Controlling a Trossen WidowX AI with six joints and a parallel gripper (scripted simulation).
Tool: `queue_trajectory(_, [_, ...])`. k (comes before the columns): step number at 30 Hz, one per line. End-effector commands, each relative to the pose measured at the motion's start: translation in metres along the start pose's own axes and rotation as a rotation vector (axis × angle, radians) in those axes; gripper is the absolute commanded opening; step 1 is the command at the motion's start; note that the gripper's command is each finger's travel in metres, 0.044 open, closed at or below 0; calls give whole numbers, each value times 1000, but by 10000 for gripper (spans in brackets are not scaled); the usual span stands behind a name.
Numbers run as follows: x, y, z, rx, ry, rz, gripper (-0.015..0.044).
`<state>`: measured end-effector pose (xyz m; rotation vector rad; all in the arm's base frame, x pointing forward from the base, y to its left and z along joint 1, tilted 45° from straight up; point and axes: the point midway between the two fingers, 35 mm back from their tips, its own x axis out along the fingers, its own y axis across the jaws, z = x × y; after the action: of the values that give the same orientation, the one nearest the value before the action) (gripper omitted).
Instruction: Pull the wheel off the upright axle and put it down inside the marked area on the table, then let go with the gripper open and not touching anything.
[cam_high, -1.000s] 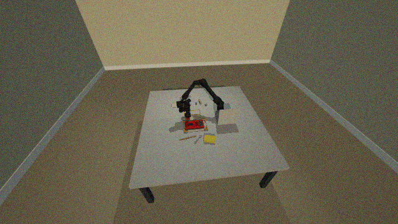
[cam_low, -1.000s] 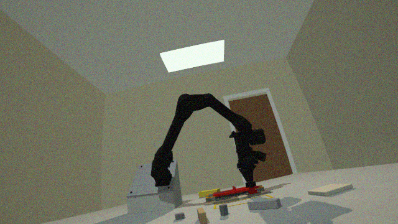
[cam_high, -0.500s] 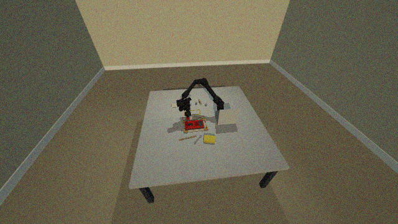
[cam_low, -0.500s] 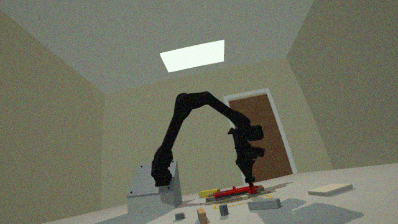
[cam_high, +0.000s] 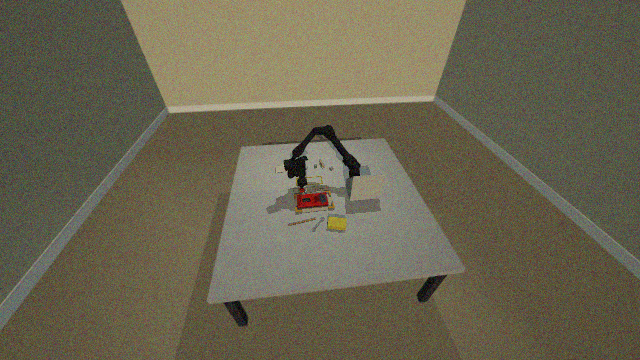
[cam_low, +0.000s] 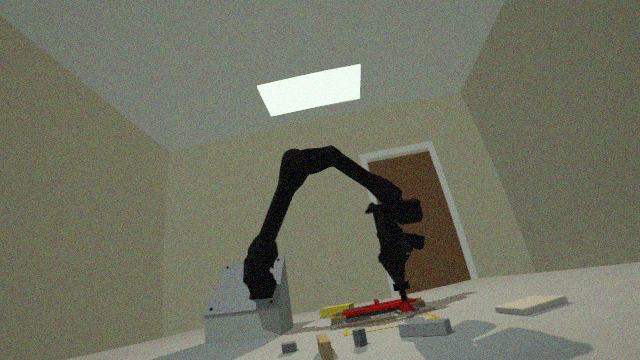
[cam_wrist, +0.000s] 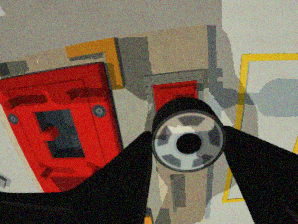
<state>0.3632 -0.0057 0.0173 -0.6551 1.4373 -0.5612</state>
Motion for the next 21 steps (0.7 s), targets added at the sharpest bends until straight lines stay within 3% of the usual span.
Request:
queue_trajectory(1, [-3,-1,1,6,-4,3,0])
queue_trajectory(21, [-17,-1,0,4,-6,3,0])
